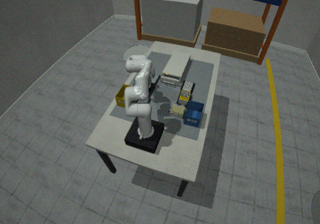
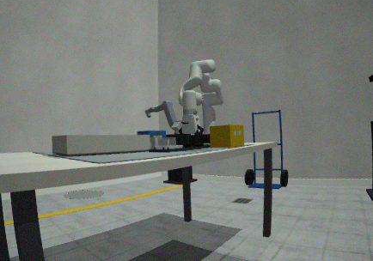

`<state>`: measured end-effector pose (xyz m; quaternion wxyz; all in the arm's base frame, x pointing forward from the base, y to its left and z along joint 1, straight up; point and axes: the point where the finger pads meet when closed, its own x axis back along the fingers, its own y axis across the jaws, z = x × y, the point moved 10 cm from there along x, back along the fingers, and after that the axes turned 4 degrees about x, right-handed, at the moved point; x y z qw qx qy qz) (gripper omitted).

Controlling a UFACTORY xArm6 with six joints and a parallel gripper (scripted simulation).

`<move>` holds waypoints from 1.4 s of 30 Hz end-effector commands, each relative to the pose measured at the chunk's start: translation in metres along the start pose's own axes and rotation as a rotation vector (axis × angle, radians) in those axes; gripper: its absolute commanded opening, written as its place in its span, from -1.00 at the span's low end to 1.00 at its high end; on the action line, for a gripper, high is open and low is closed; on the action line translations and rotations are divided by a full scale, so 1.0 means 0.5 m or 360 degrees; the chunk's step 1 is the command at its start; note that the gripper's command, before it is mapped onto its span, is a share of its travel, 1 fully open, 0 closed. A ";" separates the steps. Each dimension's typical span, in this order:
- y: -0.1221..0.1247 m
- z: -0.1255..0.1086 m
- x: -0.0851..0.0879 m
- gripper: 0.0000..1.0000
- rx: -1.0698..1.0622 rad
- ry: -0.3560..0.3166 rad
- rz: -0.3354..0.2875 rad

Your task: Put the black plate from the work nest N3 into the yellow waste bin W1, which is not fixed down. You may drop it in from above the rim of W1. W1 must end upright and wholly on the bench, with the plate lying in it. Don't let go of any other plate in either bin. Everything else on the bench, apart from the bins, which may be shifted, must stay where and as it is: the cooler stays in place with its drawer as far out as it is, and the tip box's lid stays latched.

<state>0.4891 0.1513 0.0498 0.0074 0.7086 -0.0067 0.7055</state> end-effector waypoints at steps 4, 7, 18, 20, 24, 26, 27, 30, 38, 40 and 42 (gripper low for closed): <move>-0.001 0.003 0.004 1.00 0.0000 0.0008 0.0003; -0.001 0.003 0.004 1.00 0.0000 0.0008 0.0003; -0.001 0.003 0.006 -1.00 0.0000 0.0008 0.0003; -0.001 0.003 0.006 -1.00 0.0000 0.0008 0.0003; -0.001 0.003 0.006 -1.00 0.0000 0.0008 0.0003; -0.001 0.003 0.006 -1.00 0.0000 0.0008 0.0003; -0.001 0.003 0.006 -1.00 0.0000 0.0008 0.0003; -0.001 0.003 0.006 -1.00 0.0000 0.0008 0.0003; -0.001 0.003 0.006 -1.00 0.0000 0.0008 0.0003; -0.001 0.003 0.006 -1.00 0.0000 0.0008 0.0003; -0.001 0.003 0.006 -1.00 0.0000 0.0008 0.0003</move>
